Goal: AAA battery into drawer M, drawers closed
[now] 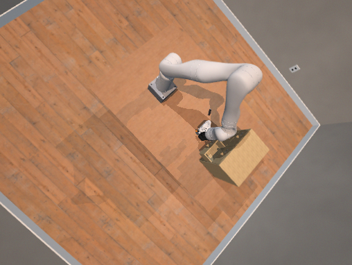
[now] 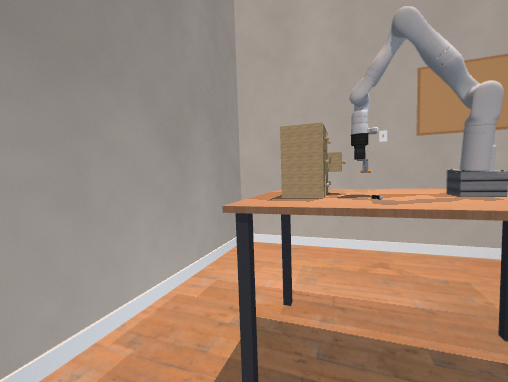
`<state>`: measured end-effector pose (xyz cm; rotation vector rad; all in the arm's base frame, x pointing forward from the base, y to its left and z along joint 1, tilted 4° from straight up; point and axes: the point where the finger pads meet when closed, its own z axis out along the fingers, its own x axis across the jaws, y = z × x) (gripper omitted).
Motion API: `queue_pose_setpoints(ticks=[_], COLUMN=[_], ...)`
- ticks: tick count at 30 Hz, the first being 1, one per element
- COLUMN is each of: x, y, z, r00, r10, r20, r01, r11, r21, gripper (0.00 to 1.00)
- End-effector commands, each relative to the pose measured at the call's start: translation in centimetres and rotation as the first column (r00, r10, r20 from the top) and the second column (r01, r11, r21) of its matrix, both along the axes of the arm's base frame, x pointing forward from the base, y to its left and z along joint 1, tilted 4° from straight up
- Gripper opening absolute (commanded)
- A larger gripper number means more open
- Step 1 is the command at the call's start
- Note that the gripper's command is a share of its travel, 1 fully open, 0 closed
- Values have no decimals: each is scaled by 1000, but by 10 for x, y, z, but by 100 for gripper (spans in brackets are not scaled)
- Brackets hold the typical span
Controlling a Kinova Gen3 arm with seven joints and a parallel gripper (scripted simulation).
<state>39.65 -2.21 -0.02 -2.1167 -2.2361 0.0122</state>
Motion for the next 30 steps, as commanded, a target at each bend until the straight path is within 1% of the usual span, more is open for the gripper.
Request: queue_pose_setpoints(ticks=[1,8,12,17,19,30], x=[1,1,2,3,3,5], y=[0,0,-1,-2,-2,-4], z=[1,8,19,39,39,93], r00=[1000,1000,1000,1000,1000,1000], r10=[0,0,0,0,0,0], r20=[2,2,2,2,2,2], r01=[0,0,0,0,0,0], r11=[1000,1000,1000,1000,1000,1000], r21=[0,0,0,0,0,0], gripper=[24,24,24,24,24,24])
